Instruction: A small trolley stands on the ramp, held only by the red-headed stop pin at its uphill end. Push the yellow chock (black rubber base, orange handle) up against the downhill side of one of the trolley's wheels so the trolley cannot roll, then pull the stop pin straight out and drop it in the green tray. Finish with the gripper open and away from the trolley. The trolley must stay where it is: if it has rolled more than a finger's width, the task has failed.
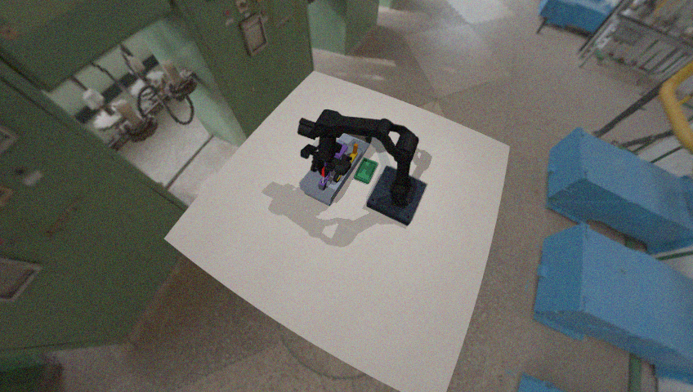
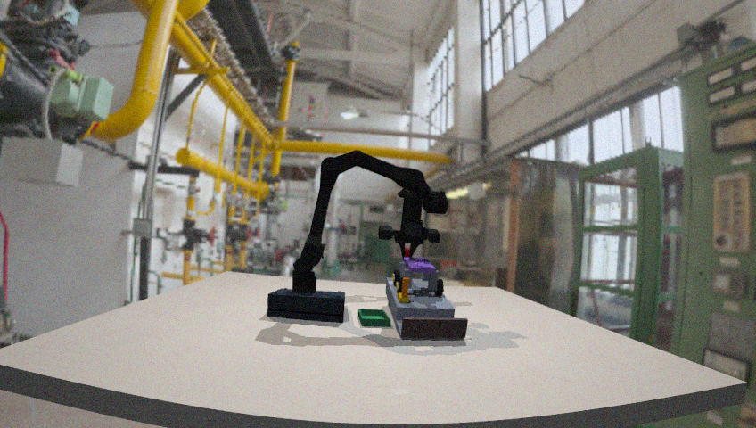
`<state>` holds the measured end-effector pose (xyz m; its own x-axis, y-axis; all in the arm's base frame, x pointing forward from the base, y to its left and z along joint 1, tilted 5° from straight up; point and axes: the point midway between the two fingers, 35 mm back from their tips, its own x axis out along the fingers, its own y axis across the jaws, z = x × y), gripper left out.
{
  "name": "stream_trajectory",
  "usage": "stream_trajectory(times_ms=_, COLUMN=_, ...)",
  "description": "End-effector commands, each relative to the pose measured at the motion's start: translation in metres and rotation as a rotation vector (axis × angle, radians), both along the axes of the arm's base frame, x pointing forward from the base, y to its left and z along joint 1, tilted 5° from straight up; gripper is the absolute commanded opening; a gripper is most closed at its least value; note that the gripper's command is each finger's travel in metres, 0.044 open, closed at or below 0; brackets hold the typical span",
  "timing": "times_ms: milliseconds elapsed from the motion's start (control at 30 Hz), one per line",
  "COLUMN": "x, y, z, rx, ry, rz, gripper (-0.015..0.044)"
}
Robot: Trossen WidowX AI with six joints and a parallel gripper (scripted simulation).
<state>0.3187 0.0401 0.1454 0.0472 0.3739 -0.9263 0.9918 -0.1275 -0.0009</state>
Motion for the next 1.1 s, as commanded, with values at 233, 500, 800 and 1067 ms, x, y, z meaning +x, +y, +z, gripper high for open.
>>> stream_trajectory(times_ms=233, x=0.0, y=-0.001, z=0.01, rx=0.006, ry=-0.005, rz=0.004, gripper=0.0)
stream_trajectory(times_ms=500, x=0.001, y=-0.001, z=0.017, rx=0.006, ry=-0.005, rz=0.004, gripper=0.0)
stream_trajectory(times_ms=800, x=0.002, y=0.007, z=0.021, rx=0.007, ry=-0.005, rz=0.004, gripper=0.0)
stream_trajectory(times_ms=1067, x=0.004, y=0.022, z=0.025, rx=0.008, ry=-0.005, rz=0.004, gripper=0.0)
